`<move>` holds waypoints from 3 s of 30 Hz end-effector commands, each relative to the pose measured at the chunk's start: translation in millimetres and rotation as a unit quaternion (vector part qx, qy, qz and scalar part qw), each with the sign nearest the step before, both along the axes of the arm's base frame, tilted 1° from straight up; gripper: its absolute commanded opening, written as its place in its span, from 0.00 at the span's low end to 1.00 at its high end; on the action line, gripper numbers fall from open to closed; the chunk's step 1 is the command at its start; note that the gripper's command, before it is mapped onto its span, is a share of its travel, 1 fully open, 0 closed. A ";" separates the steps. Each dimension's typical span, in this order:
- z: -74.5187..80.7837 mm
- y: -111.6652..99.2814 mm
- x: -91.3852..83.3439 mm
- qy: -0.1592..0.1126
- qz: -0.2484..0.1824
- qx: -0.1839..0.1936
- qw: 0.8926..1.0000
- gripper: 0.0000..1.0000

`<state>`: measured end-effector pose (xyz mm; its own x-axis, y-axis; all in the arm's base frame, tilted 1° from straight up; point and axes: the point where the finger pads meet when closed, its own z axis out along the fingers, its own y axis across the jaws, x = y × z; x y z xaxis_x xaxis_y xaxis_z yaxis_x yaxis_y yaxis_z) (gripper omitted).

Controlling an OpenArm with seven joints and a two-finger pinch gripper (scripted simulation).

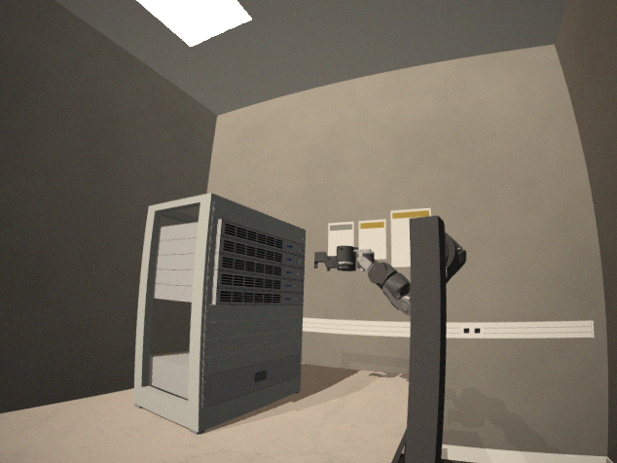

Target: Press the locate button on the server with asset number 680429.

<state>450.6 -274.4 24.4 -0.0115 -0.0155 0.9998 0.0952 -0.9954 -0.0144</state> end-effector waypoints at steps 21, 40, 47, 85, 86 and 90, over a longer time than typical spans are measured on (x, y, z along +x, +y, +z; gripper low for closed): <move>1.6 4.0 40.7 0.000 0.000 -0.001 1.000 0.60; 1.7 4.8 48.9 0.000 0.000 -0.001 1.000 0.60; 1.7 4.8 48.9 0.000 0.000 -0.001 1.000 0.60; 1.7 4.7 47.7 0.000 0.000 -0.001 1.000 0.60; 1.7 4.6 46.8 0.000 0.000 -0.001 1.000 0.60; 1.6 4.0 40.7 0.000 0.000 -0.001 1.000 0.60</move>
<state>492.4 -268.7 25.9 -0.0158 -0.0073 0.9998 0.1000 -0.9950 -0.0057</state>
